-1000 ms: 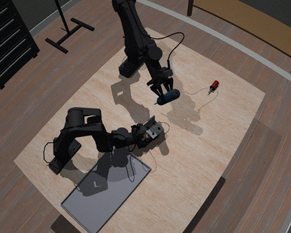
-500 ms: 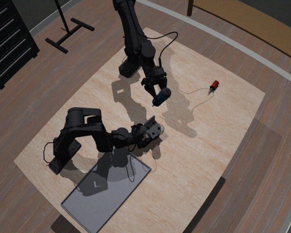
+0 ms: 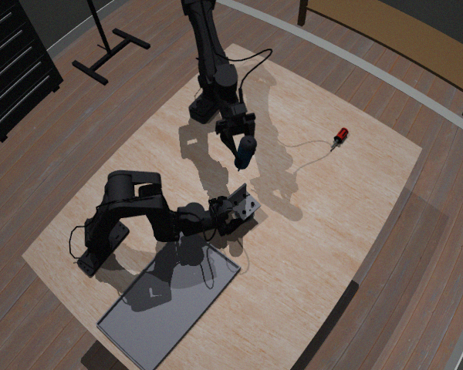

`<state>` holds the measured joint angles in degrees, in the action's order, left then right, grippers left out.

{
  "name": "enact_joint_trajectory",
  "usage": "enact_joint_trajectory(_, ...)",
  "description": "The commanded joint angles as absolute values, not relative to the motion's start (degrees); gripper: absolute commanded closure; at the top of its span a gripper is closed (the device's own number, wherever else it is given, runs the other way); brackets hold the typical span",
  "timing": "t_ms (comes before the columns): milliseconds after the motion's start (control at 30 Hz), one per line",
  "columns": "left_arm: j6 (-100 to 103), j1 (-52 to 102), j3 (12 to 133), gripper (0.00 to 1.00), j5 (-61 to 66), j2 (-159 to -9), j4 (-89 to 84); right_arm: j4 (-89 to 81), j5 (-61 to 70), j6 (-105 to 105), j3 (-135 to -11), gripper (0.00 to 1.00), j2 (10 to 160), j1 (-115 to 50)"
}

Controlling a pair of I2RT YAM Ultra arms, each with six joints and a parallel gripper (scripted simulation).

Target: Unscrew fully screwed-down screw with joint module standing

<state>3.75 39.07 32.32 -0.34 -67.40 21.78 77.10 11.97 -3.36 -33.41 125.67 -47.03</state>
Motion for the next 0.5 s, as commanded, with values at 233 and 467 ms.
enact_joint_trajectory(233,-0.4,42.5,31.8,0.58,-0.3,-64.2,33.6,76.5,11.7,-3.1,-33.8,0.41,125.4,-47.1)
enact_joint_trajectory(467,-0.5,41.9,32.7,0.58,-0.3,-64.9,34.8,76.5,11.7,-3.1,-33.8,0.41,125.4,-47.1)
